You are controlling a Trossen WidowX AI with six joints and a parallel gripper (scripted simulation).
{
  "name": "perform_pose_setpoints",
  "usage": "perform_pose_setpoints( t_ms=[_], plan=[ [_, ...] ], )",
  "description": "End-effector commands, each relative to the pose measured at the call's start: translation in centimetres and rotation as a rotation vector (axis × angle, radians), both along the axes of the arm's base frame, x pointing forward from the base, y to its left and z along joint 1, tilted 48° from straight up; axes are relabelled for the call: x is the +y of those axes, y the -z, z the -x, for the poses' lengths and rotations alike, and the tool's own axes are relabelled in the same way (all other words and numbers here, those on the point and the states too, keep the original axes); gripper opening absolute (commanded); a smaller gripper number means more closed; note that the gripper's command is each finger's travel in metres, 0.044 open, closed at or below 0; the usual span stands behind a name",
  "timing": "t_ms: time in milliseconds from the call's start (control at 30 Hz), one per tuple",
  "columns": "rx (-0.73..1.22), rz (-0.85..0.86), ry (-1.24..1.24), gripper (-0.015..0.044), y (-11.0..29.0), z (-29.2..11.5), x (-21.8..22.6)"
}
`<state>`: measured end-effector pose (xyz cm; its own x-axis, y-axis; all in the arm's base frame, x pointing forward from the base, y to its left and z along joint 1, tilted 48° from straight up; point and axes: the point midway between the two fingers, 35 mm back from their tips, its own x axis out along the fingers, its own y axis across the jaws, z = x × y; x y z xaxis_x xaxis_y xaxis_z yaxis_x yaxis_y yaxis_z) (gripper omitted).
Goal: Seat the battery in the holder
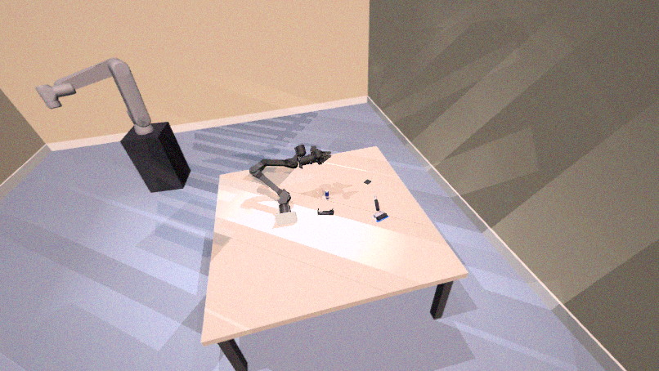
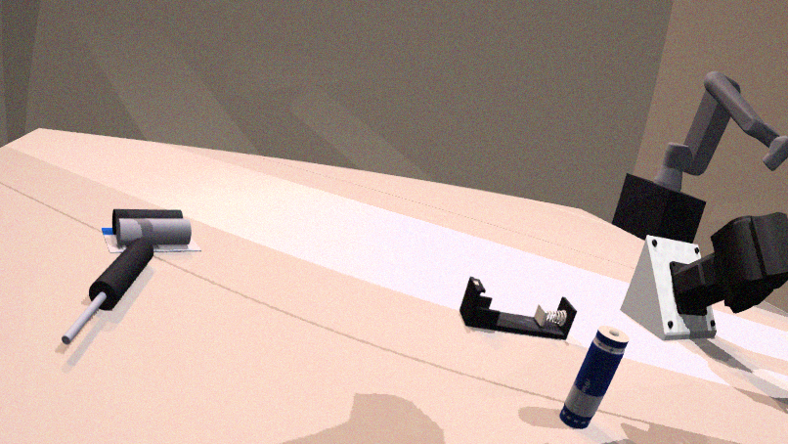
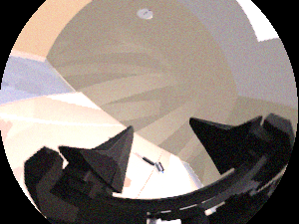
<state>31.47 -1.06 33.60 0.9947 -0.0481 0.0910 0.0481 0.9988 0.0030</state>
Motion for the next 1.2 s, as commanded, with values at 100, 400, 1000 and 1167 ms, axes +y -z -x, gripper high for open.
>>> perform_pose_setpoints(
  t_ms=[100,400,1000,1167],
  plan=[
    [0.248,0.155,-0.082,0.0295,4.0,-1.8,0.5],
    [0.929,0.376,-0.673,0.0059,15.0,1.0,2.7],
    [1.064,0.096,-1.234,0.0,13.6,6.0,5.2],
    [1.064,0.096,-1.234,0.0,13.6,6.0,5.2]
  ],
)
